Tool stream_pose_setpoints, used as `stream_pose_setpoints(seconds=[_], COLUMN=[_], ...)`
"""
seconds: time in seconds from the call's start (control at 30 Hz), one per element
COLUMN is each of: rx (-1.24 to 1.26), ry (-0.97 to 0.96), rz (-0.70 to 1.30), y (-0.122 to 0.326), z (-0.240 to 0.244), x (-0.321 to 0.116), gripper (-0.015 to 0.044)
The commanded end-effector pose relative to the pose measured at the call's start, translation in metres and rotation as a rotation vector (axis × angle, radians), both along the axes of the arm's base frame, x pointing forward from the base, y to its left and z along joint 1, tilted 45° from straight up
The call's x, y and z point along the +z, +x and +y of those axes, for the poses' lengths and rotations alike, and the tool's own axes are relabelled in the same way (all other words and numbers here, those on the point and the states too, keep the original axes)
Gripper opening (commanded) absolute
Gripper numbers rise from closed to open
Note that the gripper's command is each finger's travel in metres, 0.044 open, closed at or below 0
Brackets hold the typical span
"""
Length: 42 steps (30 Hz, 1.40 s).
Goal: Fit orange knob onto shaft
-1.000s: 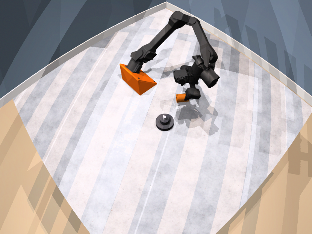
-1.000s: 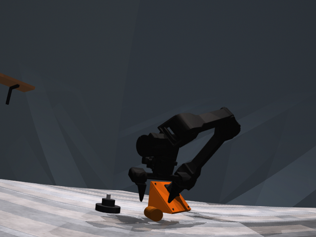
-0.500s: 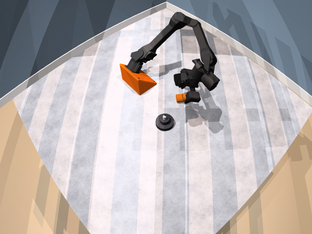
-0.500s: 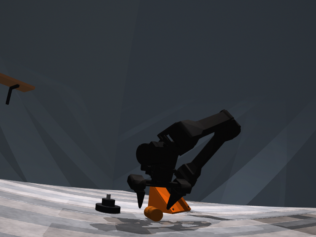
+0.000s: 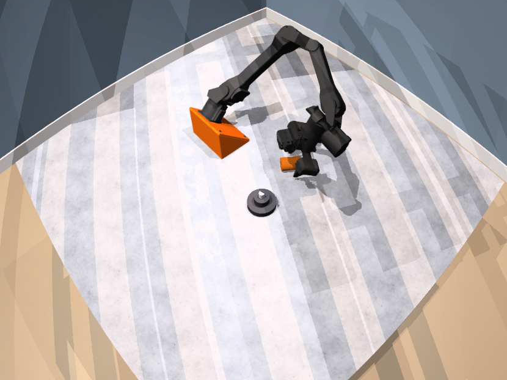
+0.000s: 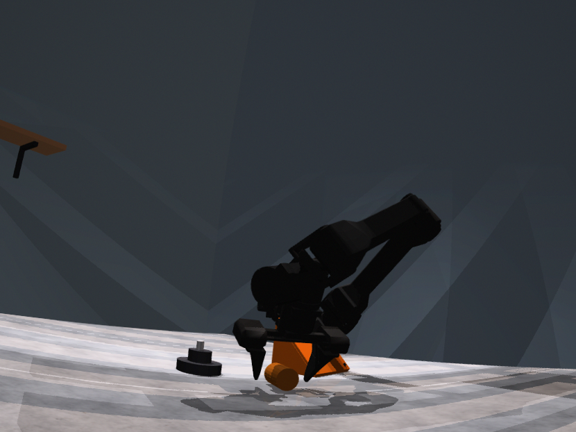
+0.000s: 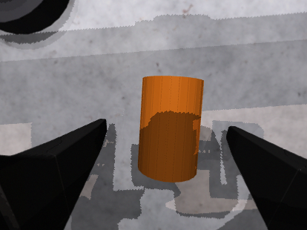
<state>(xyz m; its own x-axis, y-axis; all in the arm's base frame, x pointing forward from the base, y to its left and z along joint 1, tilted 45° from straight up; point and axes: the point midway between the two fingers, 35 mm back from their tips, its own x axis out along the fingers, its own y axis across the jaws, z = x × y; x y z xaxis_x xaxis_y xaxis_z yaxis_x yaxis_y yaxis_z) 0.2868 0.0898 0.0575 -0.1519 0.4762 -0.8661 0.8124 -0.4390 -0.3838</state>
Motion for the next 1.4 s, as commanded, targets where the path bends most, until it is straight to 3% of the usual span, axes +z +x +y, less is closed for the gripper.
stream_pose_setpoints(seconds=[0.0, 0.2, 0.47, 0.9, 1.37], rx=[-0.004, -0.004, -0.004, -0.006, -0.099], ry=[0.003, 0.003, 0.003, 0.01, 0.204], rz=[0.006, 0.006, 0.006, 0.001, -0.106], y=[-0.001, -0.001, -0.001, -0.001, -0.009], z=[0.002, 0.002, 0.002, 0.001, -0.013], x=[-0.002, -0.002, -0.002, -0.002, -0.003], gripper=[0.0387, 0.024, 0.024, 0.0179, 0.0179])
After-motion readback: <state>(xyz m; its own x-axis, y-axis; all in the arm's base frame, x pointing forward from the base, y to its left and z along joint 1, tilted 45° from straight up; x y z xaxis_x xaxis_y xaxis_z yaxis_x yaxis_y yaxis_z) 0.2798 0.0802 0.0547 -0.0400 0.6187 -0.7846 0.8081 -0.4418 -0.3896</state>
